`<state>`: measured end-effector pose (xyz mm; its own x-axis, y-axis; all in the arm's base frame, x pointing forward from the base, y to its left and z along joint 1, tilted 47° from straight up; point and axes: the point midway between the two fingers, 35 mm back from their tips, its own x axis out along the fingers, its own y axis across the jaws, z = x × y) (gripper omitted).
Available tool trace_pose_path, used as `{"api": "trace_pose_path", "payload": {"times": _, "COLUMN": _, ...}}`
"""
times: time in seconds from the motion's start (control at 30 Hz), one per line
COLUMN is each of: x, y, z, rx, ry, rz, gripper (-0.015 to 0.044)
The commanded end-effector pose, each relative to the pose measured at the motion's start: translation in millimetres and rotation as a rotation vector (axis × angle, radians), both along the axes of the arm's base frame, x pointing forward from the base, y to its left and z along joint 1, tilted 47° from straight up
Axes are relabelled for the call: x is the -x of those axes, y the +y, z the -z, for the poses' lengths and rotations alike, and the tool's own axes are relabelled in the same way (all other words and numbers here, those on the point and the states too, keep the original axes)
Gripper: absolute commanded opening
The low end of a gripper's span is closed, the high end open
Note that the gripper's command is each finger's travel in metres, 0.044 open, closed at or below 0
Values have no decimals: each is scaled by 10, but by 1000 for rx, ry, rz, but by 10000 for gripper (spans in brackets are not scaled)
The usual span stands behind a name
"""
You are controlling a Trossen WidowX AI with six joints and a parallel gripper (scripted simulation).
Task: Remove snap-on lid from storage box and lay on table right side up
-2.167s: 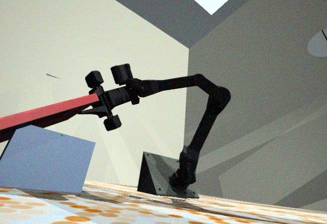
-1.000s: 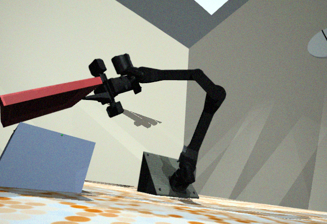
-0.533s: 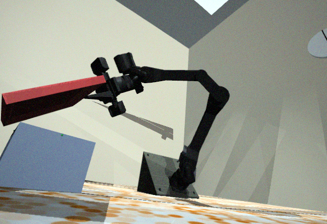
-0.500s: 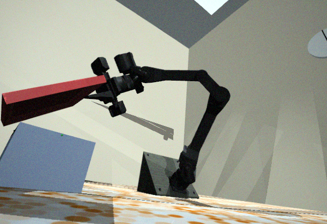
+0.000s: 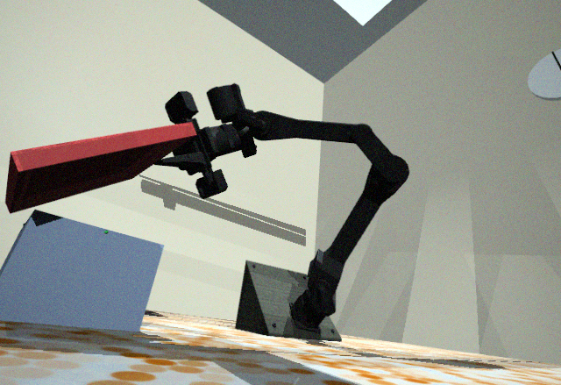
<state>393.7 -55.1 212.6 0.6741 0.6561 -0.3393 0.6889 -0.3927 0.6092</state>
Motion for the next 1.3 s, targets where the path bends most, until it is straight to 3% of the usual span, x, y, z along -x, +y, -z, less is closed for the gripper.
{"api": "trace_pose_path", "payload": {"times": 0.0, "x": 40, "y": 31, "z": -64, "rx": 2, "ry": 2, "rz": 10, "gripper": 0}}
{"api": "trace_pose_path", "payload": {"times": 1.27, "x": 329, "y": 493, "z": -585, "rx": -1, "ry": 5, "rz": 10, "gripper": 0}}
